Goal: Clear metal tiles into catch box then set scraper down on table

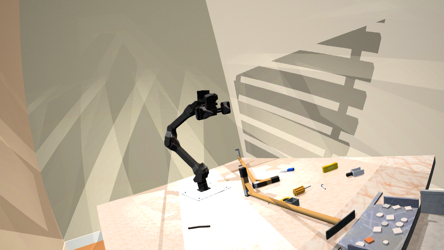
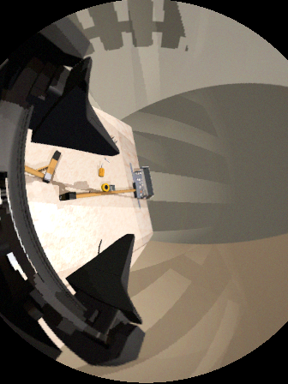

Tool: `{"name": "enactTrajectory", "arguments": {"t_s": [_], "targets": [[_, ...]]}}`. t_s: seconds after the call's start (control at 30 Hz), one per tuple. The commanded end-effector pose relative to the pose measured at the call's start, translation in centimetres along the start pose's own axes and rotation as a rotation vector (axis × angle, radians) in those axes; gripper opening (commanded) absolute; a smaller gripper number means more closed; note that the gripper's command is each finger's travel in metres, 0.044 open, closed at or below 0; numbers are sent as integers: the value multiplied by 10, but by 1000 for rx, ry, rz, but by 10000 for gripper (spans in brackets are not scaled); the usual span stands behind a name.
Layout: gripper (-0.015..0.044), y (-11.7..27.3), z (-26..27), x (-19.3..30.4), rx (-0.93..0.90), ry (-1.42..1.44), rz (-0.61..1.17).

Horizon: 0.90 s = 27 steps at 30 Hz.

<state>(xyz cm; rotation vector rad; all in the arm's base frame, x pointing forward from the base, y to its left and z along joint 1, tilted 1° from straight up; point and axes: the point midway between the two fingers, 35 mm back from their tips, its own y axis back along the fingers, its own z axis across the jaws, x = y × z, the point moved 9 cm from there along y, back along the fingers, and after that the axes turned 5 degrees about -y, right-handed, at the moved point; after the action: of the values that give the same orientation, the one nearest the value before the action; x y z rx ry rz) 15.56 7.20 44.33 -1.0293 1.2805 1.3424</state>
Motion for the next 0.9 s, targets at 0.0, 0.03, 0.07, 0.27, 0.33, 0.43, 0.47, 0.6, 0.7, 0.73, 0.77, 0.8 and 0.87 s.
{"name": "enactTrajectory", "arguments": {"t_s": [0.0,0.03,0.07,0.27,0.33,0.43,0.47,0.6,0.7,0.73,0.77,0.8,0.87], "targets": [[440,-11,7,-1,1,26,32],[440,-14,8,-1,2,30,39],[440,-17,10,-2,3,33,46],[440,-34,18,-3,9,55,90],[440,-40,20,-4,11,62,106],[440,-49,24,-4,14,71,129],[440,-52,25,-4,15,74,136],[440,-64,29,-4,20,86,168],[440,-74,32,-3,23,93,192],[440,-77,33,-3,24,96,200],[440,-80,34,-3,25,98,208],[440,-83,35,-2,26,100,216],[440,-90,36,-2,28,105,232]]}}
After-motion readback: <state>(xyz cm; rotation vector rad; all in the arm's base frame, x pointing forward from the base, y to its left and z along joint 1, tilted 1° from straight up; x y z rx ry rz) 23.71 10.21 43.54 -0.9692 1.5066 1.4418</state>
